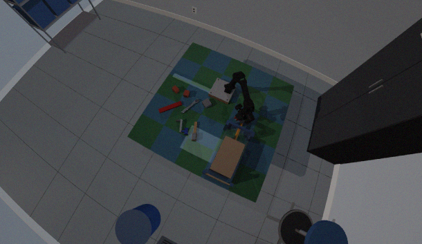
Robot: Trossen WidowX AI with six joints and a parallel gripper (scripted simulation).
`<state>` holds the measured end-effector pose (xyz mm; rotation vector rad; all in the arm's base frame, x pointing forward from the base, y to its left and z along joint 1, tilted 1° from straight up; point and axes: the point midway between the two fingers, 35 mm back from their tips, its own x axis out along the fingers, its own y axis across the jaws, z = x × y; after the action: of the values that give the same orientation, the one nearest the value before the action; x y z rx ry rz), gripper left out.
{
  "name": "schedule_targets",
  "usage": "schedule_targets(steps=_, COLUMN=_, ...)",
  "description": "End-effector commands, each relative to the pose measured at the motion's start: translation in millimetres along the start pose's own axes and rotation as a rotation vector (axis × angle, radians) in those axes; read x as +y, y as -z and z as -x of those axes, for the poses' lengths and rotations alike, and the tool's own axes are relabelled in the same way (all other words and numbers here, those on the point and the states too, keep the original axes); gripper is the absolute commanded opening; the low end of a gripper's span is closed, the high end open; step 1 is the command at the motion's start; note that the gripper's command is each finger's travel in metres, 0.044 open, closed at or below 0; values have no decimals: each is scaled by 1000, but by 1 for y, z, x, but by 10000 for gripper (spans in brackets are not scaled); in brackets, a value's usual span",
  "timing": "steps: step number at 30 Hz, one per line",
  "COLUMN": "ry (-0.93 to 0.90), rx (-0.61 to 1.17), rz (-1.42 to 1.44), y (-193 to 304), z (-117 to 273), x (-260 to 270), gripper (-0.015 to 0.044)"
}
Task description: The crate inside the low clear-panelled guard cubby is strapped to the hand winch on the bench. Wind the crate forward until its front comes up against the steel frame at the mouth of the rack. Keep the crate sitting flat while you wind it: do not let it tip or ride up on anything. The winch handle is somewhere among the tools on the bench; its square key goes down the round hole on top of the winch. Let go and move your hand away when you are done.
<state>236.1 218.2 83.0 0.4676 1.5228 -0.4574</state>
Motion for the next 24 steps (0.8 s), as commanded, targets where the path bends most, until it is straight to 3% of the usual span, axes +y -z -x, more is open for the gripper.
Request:
schedule_targets(steps=1, ry=-3, rx=-16, rz=0, y=1, z=1, x=0, gripper=0)
schedule_targets(steps=10, ry=-17, rx=-100, rz=-2, y=6, z=5, x=-1, gripper=0)
schedule_targets(steps=24, ry=-11, rx=-87, rz=-42, y=6, z=2, x=-3, gripper=0)
